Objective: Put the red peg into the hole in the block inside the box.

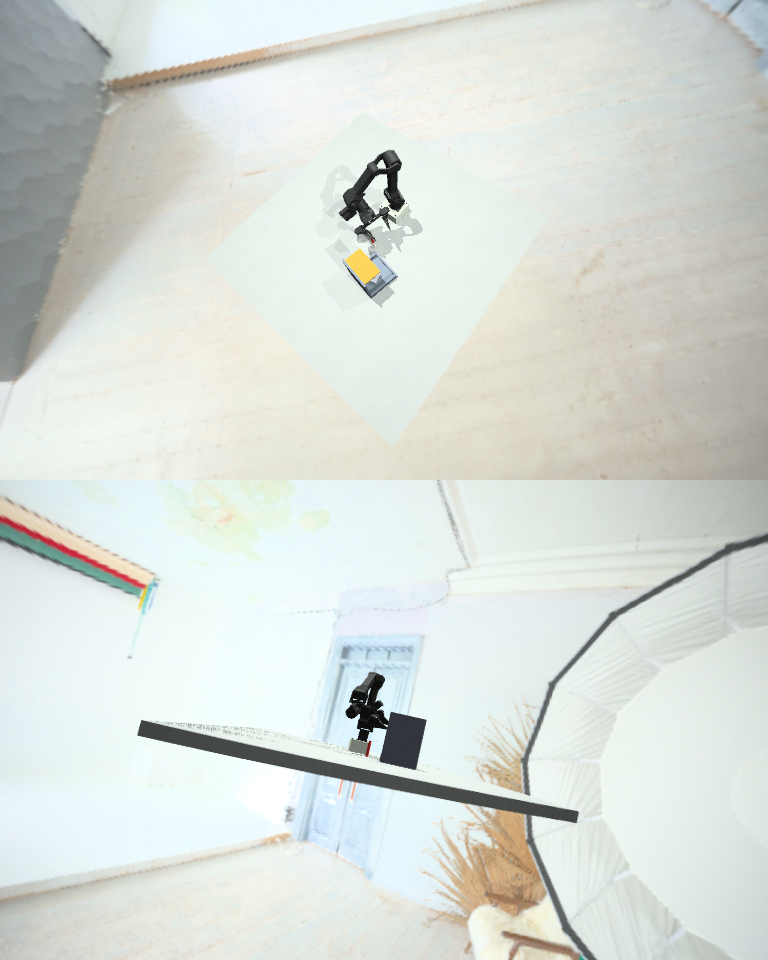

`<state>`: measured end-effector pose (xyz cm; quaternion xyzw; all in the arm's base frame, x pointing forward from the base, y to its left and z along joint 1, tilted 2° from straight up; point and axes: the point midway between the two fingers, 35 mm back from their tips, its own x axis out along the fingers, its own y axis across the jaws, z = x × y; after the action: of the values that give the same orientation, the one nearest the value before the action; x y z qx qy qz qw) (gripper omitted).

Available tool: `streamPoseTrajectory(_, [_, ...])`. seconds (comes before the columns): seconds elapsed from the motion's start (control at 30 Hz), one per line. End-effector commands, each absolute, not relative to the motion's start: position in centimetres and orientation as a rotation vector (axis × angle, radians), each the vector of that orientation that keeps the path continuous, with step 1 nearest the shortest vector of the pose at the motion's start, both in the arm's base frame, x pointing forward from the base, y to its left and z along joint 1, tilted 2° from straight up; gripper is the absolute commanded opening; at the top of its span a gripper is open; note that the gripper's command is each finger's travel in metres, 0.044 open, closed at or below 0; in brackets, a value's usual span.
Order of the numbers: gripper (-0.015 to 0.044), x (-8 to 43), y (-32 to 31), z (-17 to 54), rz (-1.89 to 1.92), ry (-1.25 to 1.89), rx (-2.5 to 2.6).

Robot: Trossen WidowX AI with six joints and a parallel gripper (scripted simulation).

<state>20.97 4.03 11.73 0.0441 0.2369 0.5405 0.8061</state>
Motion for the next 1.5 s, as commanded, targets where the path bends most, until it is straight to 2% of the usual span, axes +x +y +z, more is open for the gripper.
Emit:
streamPoseTrajectory(0.0, [0.0426, 20.9, 4.1, 11.7, 1.161, 0.508, 0.085])
streamPoseTrajectory(0.03, [0.044, 20.7, 4.2, 11.5, 1.172, 0.511, 0.058])
streamPoseTrajectory(0.67, [0.044, 17.0, 4.7, 4.9, 1.467, 0.533, -1.009])
streamPoseTrajectory(1.07, [0.044, 18.0, 2.5, 3.2, 1.475, 0.488, -1.682])
streamPoseTrajectory(1.47, [0.044, 20.3, 0.6, 4.3, 1.313, 0.458, -2.284])
